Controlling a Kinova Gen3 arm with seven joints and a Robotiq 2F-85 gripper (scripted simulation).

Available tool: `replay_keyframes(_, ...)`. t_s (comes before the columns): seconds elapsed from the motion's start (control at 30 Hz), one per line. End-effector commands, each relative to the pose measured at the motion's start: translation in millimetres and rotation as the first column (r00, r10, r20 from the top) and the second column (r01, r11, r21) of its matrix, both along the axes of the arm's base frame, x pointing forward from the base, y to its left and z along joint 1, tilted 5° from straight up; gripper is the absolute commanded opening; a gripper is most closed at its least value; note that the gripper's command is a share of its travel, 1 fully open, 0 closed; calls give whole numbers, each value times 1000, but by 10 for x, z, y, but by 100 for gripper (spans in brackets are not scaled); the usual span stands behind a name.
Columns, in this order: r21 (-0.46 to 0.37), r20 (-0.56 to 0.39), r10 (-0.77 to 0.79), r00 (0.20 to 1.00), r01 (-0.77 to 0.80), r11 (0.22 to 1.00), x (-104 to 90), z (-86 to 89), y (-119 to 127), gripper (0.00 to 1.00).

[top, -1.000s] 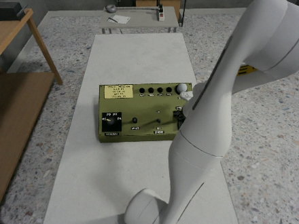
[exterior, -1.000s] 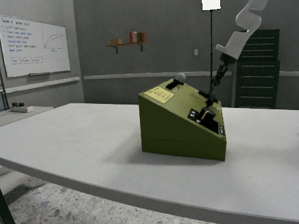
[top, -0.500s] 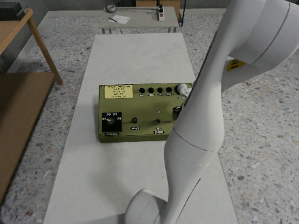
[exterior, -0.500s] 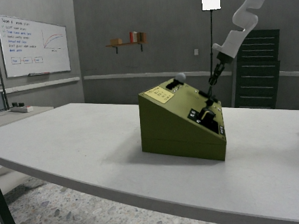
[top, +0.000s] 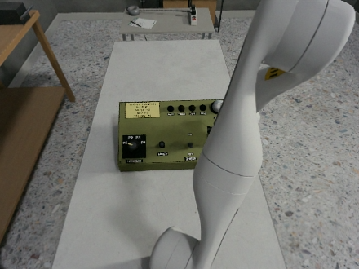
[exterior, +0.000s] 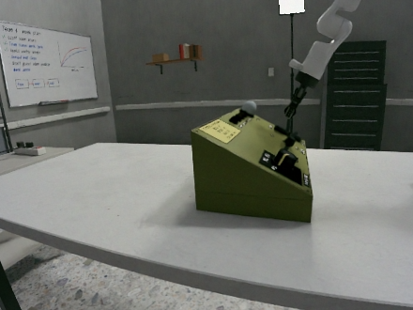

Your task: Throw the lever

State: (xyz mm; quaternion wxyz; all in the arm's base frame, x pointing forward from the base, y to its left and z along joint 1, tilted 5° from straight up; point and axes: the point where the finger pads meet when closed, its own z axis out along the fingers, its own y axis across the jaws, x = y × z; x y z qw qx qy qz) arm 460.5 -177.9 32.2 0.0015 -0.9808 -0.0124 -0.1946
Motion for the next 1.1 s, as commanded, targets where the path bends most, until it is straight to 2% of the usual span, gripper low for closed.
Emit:
replay_keyframes(0.0,-1,1,0,1000,0,1000,29,6,-1,10)
replay_keyframes(1.07,-1,1,0,1000,0,1000,92,4,0,10)
